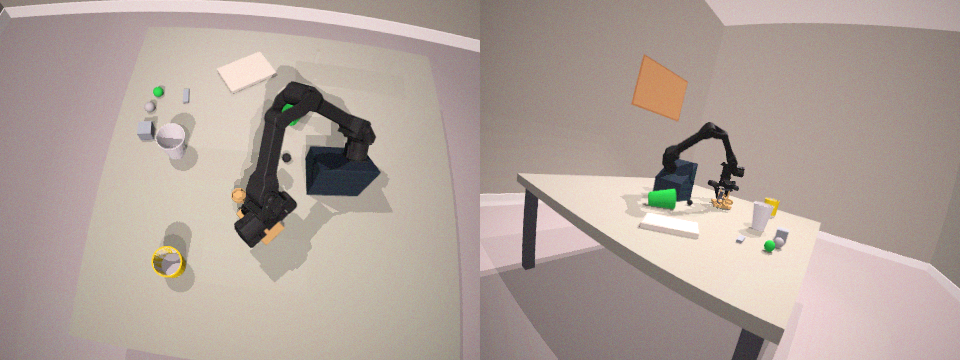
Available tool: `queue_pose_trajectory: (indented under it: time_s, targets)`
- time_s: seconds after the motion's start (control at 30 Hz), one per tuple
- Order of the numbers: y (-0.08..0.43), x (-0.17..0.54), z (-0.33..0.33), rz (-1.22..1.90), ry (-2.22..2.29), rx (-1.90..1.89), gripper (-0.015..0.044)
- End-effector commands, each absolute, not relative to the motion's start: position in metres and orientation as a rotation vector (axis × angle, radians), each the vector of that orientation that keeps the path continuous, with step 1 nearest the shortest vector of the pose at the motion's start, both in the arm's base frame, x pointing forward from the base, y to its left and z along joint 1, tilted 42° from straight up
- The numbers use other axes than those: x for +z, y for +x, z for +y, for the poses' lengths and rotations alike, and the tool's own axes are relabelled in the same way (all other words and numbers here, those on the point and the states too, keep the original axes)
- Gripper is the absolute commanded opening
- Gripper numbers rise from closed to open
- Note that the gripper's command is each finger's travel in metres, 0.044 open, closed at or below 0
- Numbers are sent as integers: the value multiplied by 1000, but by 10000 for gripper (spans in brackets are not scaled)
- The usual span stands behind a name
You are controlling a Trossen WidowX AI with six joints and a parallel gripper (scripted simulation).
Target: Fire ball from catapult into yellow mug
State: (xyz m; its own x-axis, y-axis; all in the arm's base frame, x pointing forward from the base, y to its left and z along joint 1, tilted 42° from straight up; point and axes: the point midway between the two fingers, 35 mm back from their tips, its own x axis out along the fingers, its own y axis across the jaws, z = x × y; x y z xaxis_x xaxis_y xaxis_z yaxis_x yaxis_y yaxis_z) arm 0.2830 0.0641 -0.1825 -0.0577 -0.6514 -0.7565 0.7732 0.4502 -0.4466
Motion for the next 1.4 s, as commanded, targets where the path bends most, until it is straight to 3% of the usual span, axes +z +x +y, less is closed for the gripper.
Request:
queue_pose_trajectory:
  time_s: [0.0, 0.13, 0.7, 0.87, 1.37]
  targets:
    - [283, -182, 65, 1137, 136, -1168, 0]
    - [283, -182, 65, 1137, 136, -1168, 0]
    - [287, -166, 81, 1139, 137, -1166, 440]
    - [288, -109, 130, 1142, 137, -1165, 440]
    - [290, -118, 124, 1256, -40, -1015, 440]
